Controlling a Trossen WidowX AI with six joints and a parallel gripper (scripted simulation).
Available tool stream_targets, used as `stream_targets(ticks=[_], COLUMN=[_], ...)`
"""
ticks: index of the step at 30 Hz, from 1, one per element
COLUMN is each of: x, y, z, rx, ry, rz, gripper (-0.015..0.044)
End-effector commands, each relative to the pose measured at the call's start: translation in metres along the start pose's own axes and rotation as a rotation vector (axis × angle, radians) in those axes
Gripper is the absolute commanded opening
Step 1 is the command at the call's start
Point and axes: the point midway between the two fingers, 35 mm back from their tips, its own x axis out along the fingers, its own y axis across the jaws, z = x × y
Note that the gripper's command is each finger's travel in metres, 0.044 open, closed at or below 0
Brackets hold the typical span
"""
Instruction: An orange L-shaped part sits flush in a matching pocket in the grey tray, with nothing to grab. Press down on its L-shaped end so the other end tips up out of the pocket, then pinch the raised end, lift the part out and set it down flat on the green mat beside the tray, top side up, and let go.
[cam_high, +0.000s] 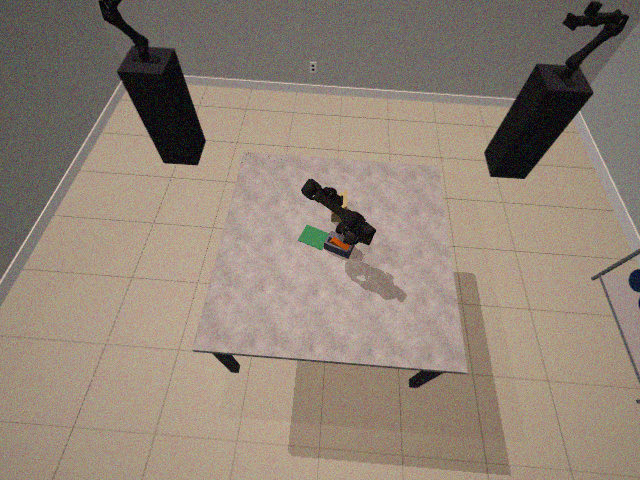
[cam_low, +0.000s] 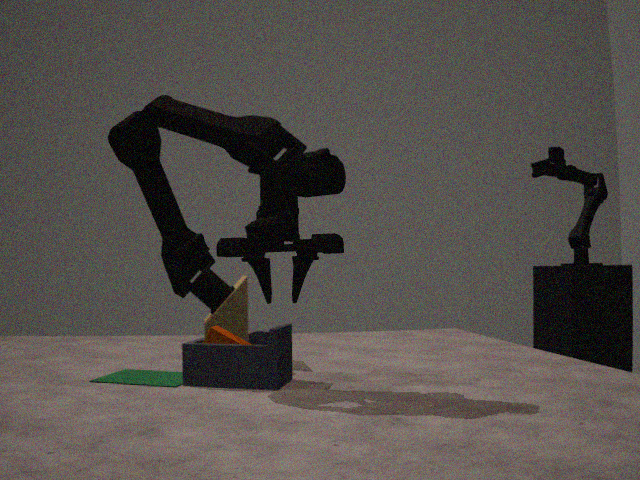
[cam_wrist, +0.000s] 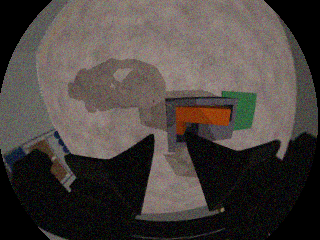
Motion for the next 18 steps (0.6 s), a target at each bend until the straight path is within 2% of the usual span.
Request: stream_targets(ticks=[1, 18], x=[0.044, 0.066], y=[-0.007, -0.008], z=[-0.003, -0.003], rx=[-0.005, -0.004], ry=[0.012, 0.012], rz=[-0.023, -0.025], gripper=[0.0180, 0.0180])
